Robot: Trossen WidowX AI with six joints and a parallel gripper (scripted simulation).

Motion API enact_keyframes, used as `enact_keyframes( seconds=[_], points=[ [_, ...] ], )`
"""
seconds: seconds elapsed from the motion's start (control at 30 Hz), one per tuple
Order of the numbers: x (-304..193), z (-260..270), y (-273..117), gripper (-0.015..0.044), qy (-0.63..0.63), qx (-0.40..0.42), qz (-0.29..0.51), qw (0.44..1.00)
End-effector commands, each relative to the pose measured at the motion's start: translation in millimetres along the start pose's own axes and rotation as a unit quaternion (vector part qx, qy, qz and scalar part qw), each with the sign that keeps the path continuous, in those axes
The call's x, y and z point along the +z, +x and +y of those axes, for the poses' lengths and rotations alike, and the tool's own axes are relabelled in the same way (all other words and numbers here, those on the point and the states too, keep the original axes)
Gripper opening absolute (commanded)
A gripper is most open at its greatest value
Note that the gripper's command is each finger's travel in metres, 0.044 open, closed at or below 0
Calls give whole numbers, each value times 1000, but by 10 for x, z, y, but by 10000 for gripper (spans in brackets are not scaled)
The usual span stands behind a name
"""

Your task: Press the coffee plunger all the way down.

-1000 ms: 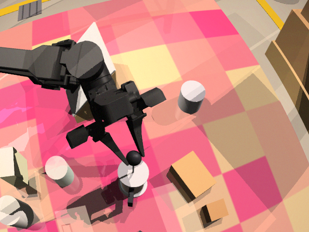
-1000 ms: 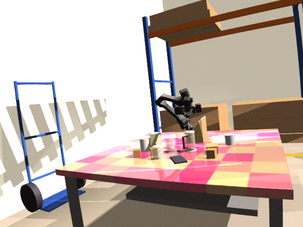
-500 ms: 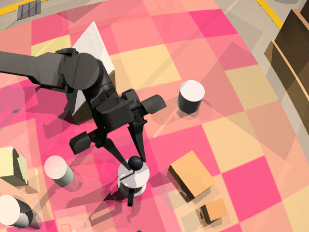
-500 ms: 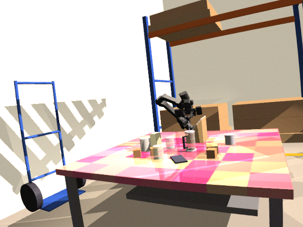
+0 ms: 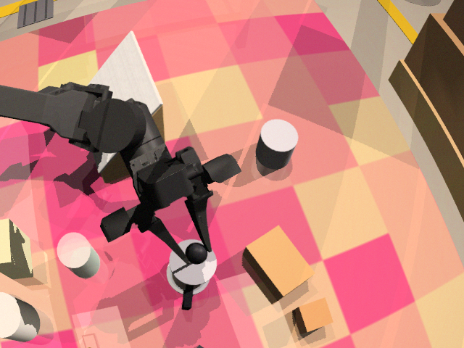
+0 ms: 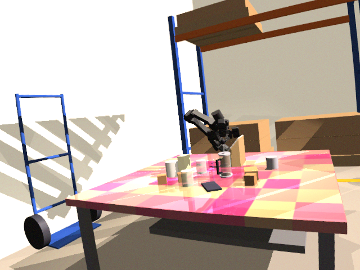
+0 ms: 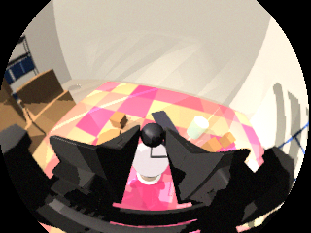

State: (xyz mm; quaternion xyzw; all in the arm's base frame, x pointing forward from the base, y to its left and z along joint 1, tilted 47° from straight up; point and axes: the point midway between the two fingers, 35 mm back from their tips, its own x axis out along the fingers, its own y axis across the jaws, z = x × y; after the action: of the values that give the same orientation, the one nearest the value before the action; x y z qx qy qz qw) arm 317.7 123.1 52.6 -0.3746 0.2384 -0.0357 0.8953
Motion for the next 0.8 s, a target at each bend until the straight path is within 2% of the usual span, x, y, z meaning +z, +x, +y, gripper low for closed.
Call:
enact_keyframes(
  seconds=[0.0, 0.77],
  points=[
    [-302, -3, 87, 117, -22, -1, 31, 999],
    [-310, 1, 248, 117, -23, -3, 30, 999]
  ],
)
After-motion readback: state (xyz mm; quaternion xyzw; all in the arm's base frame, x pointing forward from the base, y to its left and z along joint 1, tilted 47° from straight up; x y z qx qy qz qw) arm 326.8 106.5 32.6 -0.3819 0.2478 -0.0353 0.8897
